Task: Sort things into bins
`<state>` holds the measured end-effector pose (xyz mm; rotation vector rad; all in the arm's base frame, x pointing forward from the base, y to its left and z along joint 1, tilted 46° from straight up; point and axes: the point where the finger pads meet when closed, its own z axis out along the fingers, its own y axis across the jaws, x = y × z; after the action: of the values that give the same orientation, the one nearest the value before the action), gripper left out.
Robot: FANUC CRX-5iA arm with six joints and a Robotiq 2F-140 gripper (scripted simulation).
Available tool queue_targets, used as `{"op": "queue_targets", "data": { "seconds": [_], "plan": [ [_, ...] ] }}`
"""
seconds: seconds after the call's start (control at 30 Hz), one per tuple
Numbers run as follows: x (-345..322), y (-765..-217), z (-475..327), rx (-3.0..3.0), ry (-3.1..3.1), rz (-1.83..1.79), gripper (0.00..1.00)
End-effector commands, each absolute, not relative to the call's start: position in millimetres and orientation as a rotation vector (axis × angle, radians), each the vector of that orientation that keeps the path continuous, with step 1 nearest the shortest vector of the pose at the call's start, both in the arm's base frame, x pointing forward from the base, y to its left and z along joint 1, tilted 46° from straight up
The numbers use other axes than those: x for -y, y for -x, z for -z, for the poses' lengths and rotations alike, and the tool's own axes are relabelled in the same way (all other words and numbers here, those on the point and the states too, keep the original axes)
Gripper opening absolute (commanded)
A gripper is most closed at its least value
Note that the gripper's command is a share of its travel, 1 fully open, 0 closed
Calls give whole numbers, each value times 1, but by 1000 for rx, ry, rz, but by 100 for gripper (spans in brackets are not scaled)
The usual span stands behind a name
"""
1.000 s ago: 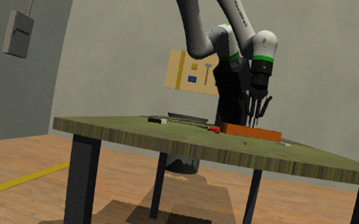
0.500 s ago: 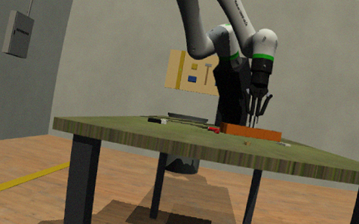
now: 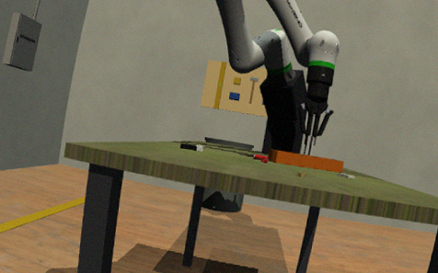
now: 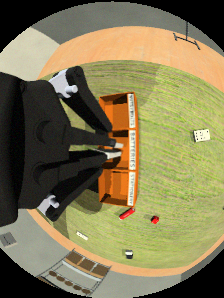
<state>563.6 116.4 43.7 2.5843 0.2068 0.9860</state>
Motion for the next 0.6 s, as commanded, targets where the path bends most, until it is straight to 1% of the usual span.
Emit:
{"op": "queue_targets", "data": {
  "seconds": [0.0, 0.4, 0.57],
  "plan": [
    [-119, -558, -50, -207, -2584, -985, 15],
    [-125, -545, -63, -207, -2584, -985, 15],
    [-145, -540, -50, -207, -2584, -985, 15]
  ]
}}
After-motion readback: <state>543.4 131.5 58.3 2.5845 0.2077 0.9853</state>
